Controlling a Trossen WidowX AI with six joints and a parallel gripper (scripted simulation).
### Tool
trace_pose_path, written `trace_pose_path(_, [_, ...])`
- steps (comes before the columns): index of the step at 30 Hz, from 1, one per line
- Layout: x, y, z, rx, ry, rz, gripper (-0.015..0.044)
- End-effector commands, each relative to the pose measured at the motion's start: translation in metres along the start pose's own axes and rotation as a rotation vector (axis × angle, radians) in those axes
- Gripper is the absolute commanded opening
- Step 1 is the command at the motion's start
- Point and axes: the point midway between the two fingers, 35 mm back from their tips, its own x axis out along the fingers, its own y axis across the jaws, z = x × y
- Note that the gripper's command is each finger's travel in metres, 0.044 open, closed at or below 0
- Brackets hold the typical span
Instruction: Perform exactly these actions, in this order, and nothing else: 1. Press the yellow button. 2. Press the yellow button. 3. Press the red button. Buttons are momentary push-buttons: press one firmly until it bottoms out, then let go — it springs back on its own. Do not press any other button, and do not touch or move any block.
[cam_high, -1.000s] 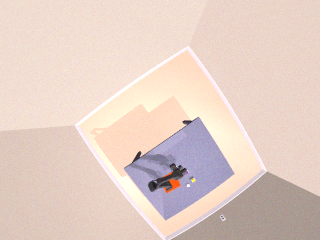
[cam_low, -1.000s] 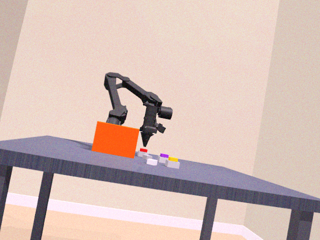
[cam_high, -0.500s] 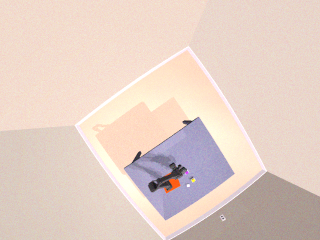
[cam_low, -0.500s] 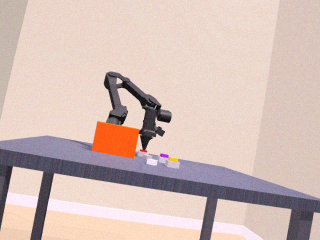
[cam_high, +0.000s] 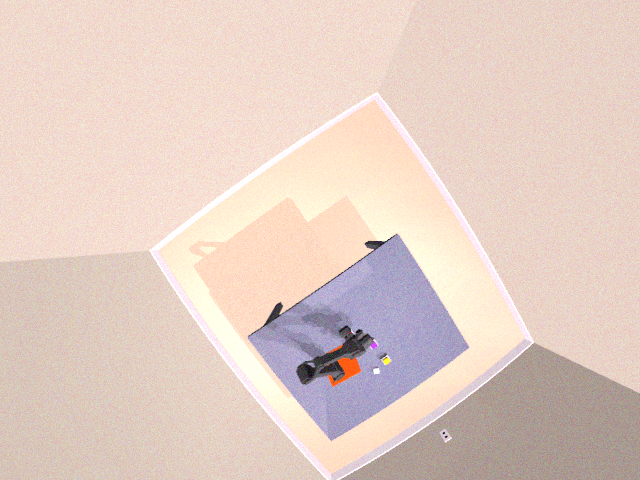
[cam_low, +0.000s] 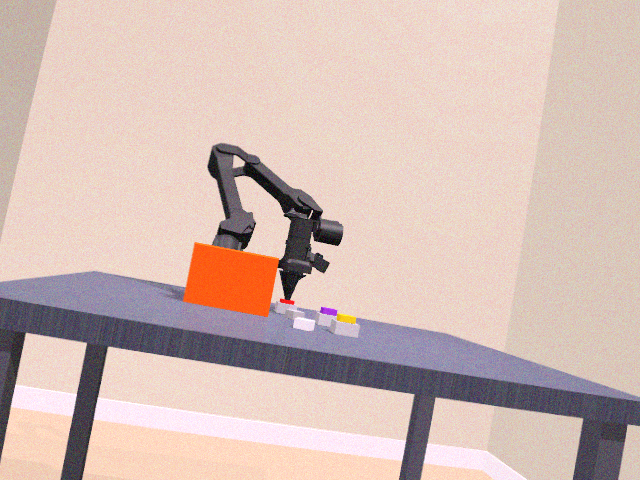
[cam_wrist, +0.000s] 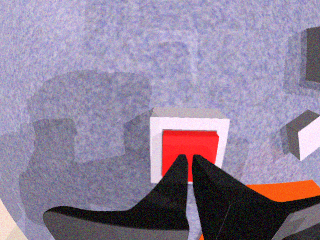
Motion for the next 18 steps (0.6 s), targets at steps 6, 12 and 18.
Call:
trace_pose_path(6, [-0.031,-0.001,0.000,0.004,0.000,-0.003,0.0020])
trace_pose_path(12, [-0.057,0.029,0.030,0.002,-0.002,-0.003,0.0178])
trace_pose_path(18, [-0.090,0.069,0.062,0.000,-0.004,-0.003,0.0335])
